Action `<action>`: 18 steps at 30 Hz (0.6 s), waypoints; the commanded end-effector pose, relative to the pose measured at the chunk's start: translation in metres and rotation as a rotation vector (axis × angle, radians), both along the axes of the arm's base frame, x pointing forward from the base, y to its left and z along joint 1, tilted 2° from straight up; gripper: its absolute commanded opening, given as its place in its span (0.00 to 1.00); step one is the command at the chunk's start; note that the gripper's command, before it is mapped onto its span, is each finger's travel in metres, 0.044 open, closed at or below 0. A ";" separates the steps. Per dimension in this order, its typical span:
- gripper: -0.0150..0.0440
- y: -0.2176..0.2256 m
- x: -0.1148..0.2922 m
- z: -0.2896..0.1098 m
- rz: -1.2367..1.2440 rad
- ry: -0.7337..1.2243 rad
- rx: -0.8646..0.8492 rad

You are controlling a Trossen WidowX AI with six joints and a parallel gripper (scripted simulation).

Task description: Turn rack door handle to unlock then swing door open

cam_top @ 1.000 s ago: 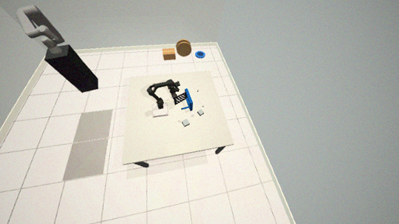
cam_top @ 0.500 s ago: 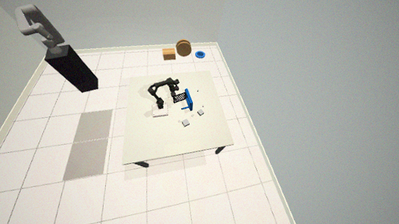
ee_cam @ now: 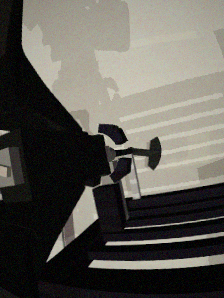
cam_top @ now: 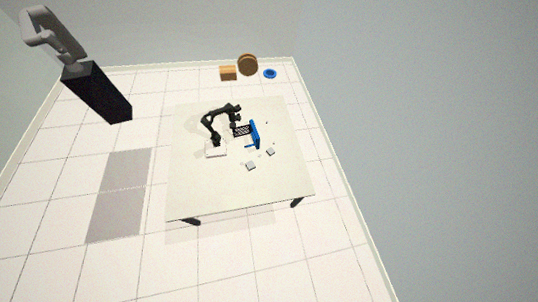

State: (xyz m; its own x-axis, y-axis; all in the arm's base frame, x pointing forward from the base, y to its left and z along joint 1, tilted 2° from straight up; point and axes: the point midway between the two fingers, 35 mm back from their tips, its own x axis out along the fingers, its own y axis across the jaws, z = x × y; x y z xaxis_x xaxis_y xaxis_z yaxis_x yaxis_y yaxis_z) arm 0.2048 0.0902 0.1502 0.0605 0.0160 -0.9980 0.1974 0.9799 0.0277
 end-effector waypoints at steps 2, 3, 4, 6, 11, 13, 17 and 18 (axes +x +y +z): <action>0.28 0.000 0.000 0.000 -0.015 0.000 0.001; 0.28 0.000 0.000 0.000 -0.015 0.000 0.001; 0.28 0.000 0.000 0.000 -0.015 0.000 0.001; 0.28 0.000 0.000 0.000 -0.015 0.000 0.001; 0.50 0.000 0.000 0.000 -0.015 0.000 0.001; 0.59 0.000 0.000 0.000 -0.015 0.000 0.001; 0.74 0.000 0.000 0.000 -0.015 0.000 0.001; 0.74 0.000 0.000 0.000 -0.015 0.000 0.001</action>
State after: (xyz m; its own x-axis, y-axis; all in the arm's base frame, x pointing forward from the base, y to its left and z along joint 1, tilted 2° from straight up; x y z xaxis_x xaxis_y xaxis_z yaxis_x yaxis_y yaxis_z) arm 0.2047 0.0909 0.1502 0.0599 0.0175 -0.9981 0.2060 0.9781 0.0295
